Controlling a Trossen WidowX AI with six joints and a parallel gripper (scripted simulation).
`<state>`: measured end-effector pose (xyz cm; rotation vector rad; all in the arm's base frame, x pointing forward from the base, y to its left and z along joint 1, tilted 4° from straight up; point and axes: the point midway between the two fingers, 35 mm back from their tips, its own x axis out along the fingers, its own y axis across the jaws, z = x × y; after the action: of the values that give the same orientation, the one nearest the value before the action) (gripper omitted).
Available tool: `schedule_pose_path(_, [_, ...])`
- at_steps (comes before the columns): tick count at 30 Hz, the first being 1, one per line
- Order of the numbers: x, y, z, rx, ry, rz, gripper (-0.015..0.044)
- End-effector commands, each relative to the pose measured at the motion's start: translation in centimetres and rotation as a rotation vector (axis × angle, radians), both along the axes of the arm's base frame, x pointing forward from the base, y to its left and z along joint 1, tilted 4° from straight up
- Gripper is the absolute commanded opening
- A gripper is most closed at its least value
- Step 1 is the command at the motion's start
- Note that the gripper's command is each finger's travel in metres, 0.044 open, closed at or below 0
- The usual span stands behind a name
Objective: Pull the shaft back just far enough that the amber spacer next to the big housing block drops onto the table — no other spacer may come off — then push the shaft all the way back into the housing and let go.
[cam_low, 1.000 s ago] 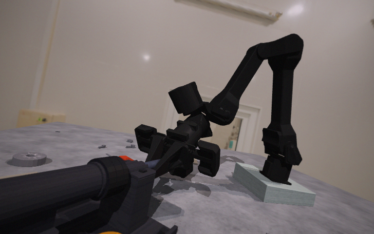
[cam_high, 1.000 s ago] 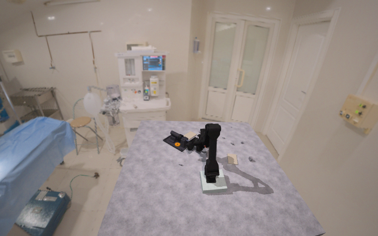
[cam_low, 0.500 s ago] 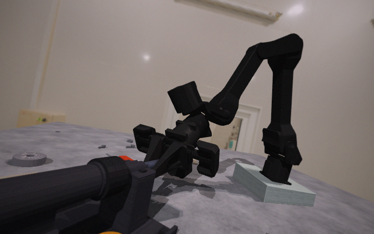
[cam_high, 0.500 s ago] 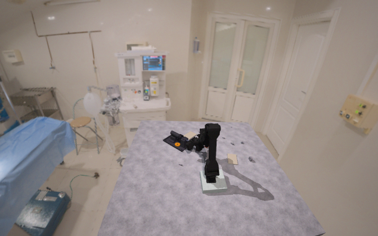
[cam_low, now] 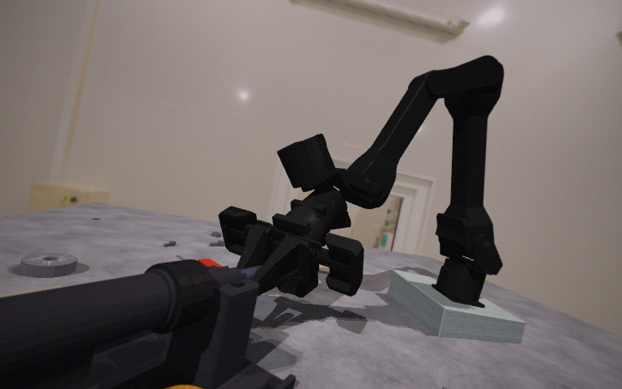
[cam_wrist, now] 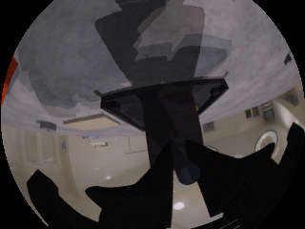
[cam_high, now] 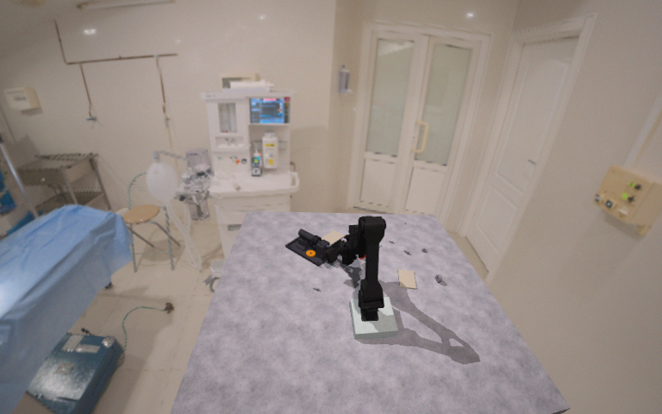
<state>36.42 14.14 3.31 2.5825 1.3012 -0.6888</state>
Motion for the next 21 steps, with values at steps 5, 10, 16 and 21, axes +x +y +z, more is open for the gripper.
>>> schedule_pose_path(5, [0.18,0.3,0.04,0.002,0.002,0.0,0.0])
schedule_pose_path(10, [0.28,0.42,0.05,0.003,0.002,0.0,0.0])
schedule_pose_path(16, [0.38,0.58,0.08,0.003,0.002,0.0,0.0])
schedule_pose_path(21, [0.4,0.62,0.08,0.003,0.002,0.0,0.0])
